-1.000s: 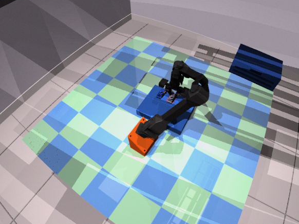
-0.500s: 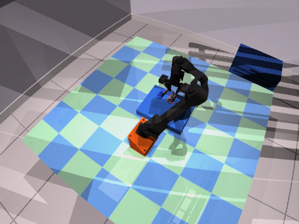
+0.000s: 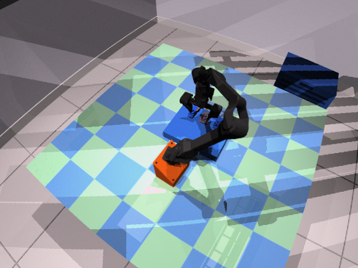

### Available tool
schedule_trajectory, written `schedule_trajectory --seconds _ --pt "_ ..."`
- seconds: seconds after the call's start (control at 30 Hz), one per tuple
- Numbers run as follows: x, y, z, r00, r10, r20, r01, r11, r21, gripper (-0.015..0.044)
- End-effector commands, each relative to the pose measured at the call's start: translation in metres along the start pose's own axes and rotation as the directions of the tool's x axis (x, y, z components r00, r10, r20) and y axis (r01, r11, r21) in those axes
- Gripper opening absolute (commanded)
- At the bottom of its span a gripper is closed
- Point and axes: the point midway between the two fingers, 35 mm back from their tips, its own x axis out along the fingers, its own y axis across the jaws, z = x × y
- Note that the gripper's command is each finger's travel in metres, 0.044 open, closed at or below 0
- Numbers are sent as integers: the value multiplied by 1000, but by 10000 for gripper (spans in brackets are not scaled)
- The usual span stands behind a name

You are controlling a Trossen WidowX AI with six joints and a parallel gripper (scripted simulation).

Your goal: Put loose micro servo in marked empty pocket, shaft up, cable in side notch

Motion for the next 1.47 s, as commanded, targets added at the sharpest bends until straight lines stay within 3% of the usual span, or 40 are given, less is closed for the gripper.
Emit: schedule_trajectory --seconds 0.0,0.33,1.43 --pt "-1 -2 -10 1000 -3 -14 3 1000 5 440" --pt "-48 -2 -8 1000 -5 -8 5 1000 1 440" --pt "-48 -2 -8 1000 -5 -8 5 1000 1 440"
